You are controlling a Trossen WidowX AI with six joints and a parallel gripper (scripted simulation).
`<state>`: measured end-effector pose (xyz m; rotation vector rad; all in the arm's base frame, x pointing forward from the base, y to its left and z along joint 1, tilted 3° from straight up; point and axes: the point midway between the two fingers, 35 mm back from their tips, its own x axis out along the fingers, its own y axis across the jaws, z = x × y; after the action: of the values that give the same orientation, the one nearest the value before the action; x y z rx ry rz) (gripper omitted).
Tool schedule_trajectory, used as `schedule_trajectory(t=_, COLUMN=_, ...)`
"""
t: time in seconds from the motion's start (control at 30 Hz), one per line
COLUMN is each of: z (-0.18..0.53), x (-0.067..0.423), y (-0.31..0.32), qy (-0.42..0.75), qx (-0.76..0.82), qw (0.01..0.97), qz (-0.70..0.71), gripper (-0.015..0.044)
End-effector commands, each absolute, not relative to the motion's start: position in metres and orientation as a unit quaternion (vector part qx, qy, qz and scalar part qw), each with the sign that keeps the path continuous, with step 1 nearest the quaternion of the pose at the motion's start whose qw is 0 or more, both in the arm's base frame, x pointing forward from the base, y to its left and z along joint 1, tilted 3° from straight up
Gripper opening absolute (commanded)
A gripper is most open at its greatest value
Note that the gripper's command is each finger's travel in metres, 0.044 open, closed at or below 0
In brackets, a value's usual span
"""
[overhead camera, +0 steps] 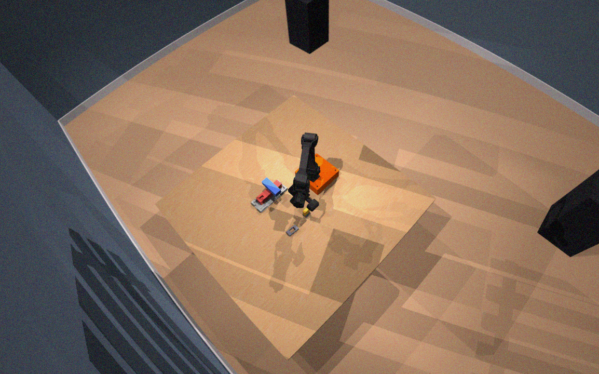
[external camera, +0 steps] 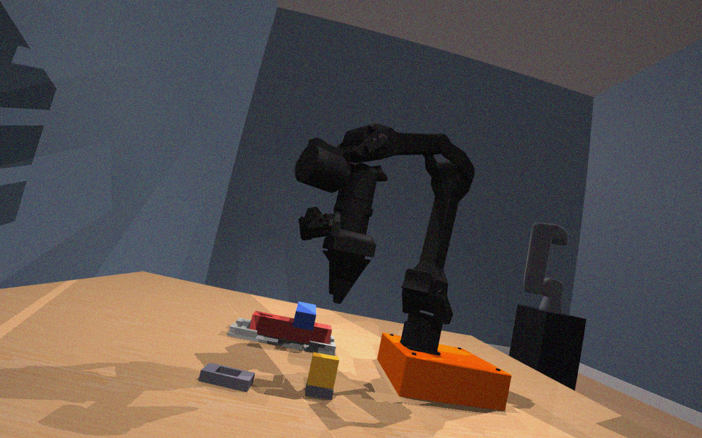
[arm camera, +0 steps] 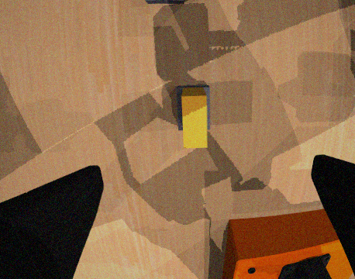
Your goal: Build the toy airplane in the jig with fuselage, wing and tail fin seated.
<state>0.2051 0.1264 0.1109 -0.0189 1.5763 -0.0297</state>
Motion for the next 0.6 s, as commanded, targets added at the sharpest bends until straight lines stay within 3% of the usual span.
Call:
schedule_trajectory(t=0.0, z=0.108, x=0.200, y=0.131, qy=0.709, qx=-0.001, qw=0.705, qz=-0.019, gripper=0.0440)
schedule_trajectory(t=0.17, z=0.055, x=0.199, y=0.129, qy=0.709, qx=-0.001, qw=0.705, qz=-0.019, gripper=0.0440)
schedule_trajectory(t=0.57, z=0.035, x=0.199, y=0.129, qy=0.709, qx=-0.001, qw=0.705, qz=-0.019, gripper=0.0440)
